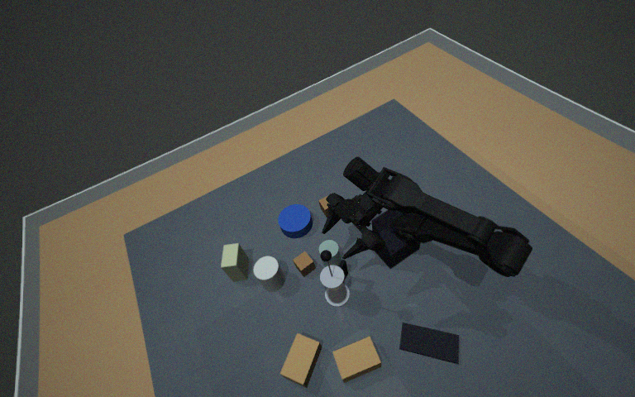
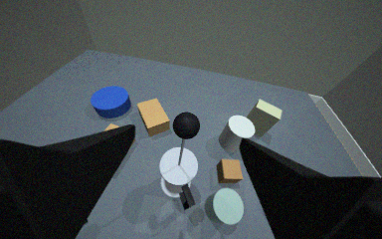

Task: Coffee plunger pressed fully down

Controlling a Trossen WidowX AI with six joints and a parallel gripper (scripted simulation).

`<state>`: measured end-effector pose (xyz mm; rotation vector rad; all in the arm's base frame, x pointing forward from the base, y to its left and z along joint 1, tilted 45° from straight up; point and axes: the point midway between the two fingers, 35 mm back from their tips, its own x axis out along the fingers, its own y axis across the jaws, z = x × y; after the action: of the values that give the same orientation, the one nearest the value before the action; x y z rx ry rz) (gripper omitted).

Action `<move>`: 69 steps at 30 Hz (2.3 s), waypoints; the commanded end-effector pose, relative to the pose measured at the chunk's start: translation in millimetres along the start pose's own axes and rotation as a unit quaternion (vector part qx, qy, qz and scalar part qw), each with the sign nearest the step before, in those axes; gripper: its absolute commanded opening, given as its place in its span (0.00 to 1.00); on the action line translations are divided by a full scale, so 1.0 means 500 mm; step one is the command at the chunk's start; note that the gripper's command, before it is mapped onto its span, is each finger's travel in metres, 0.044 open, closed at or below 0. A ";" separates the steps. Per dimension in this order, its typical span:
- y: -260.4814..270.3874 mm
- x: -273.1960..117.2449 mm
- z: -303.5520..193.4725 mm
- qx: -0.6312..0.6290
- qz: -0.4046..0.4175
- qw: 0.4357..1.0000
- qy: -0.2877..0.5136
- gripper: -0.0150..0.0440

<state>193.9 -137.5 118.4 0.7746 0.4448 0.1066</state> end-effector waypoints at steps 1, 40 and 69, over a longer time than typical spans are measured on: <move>0.000 0.010 -0.003 -0.001 0.001 1.000 0.001 1.00; 0.005 0.078 -0.001 -0.001 0.004 1.000 -0.003 0.46; -0.018 0.123 -0.046 -0.003 -0.001 1.000 0.005 0.46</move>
<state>239.0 -119.0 90.0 0.7566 0.4267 0.1201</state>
